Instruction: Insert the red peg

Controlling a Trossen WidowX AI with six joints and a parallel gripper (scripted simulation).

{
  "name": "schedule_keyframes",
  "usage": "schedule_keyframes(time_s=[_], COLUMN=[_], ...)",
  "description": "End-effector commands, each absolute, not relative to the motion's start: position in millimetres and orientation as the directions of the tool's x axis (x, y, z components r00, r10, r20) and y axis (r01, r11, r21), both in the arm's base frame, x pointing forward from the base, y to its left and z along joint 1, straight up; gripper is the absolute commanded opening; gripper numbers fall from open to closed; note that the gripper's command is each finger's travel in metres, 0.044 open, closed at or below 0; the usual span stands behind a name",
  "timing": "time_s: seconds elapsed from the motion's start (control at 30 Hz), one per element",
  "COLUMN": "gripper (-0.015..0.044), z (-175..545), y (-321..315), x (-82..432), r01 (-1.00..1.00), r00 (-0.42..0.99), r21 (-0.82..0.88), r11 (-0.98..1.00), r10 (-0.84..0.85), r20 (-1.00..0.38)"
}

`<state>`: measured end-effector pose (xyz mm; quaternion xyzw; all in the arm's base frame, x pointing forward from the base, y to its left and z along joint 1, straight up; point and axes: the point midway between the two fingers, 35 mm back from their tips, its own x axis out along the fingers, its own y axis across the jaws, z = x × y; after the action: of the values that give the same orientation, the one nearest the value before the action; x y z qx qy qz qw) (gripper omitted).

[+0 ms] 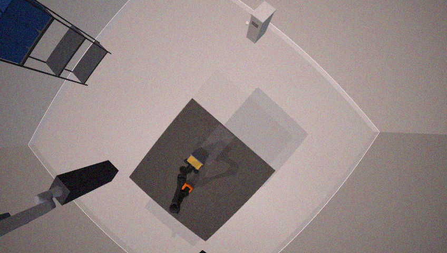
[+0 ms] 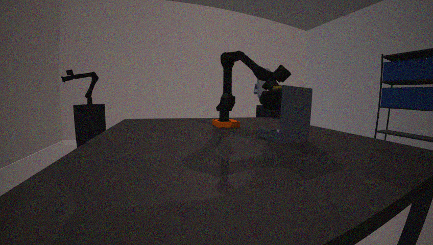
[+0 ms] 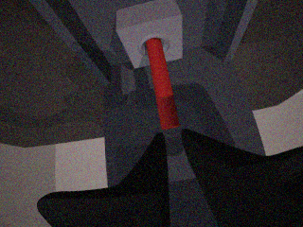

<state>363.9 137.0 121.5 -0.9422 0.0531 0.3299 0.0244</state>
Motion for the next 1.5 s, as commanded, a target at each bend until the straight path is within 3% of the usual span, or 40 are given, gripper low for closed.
schedule_keyframes(time_s=[0.0,1.47], gripper=[0.0,0.0], z=[121.0,87.6], y=[136.9,136.3], x=[364.0,364.2], r01=[-0.117,-0.123], r00=[0.776,0.779], r21=[-0.01,-0.013], r11=[-0.993,-0.992], r10=[-0.085,-0.089], r20=[-0.625,-0.621])
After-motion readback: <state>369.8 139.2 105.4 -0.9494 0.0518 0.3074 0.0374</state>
